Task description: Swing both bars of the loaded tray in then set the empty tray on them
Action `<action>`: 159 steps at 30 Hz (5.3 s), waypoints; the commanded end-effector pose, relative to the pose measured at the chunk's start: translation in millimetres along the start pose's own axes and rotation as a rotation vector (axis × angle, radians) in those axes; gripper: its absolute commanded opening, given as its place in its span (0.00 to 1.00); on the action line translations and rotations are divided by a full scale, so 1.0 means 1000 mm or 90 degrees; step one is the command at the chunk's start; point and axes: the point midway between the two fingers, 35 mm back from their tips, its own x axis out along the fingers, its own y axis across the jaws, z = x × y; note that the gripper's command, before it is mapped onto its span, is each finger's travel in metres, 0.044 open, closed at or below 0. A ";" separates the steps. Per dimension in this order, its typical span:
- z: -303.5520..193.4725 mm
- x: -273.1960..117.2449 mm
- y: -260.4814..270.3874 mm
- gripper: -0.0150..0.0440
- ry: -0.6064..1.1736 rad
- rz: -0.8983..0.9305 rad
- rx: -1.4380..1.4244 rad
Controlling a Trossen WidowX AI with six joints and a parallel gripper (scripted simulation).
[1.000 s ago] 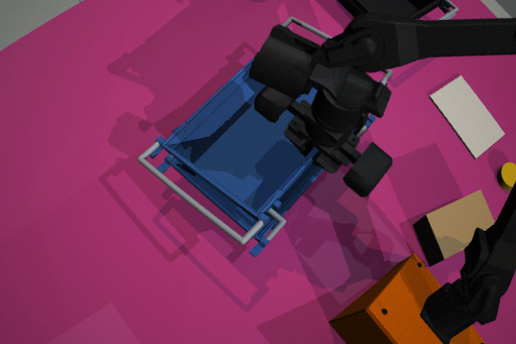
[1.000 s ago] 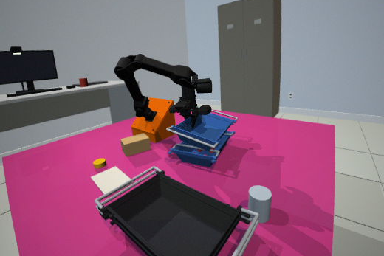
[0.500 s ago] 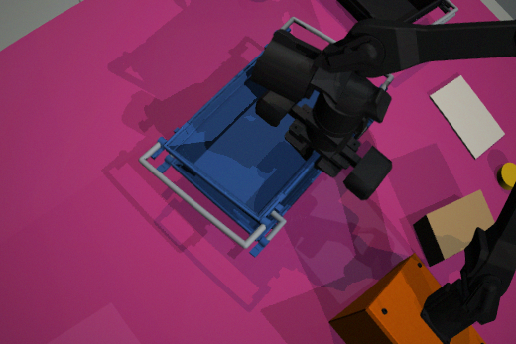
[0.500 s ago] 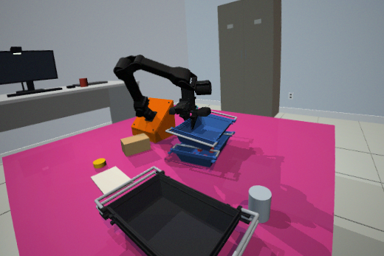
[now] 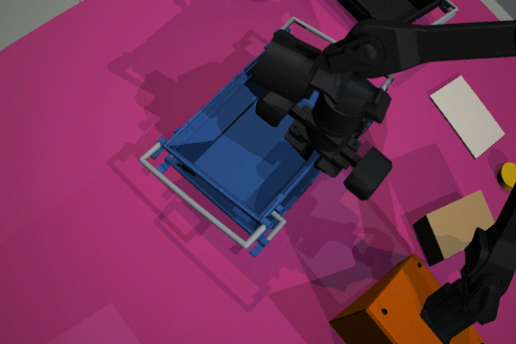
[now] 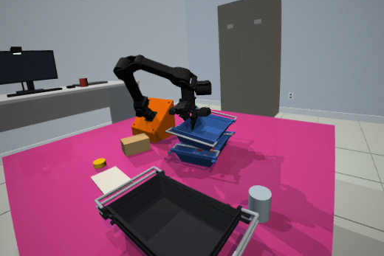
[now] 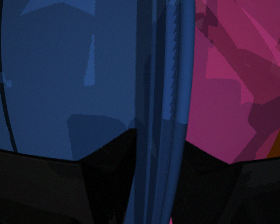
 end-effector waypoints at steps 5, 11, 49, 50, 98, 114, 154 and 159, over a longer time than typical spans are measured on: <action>0.003 0.004 -0.003 0.25 0.000 -0.011 0.005; 0.003 0.004 -0.003 0.25 0.000 -0.011 0.005; 0.004 0.013 -0.005 0.25 0.000 -0.011 0.005; 0.004 0.013 -0.005 0.25 0.000 -0.011 0.005; 0.004 0.013 -0.005 0.25 0.000 -0.011 0.005; 0.004 0.022 -0.007 0.25 0.000 -0.011 0.005; 0.004 0.022 -0.007 0.25 0.000 -0.011 0.005; 0.004 0.022 -0.007 0.25 0.000 -0.011 0.005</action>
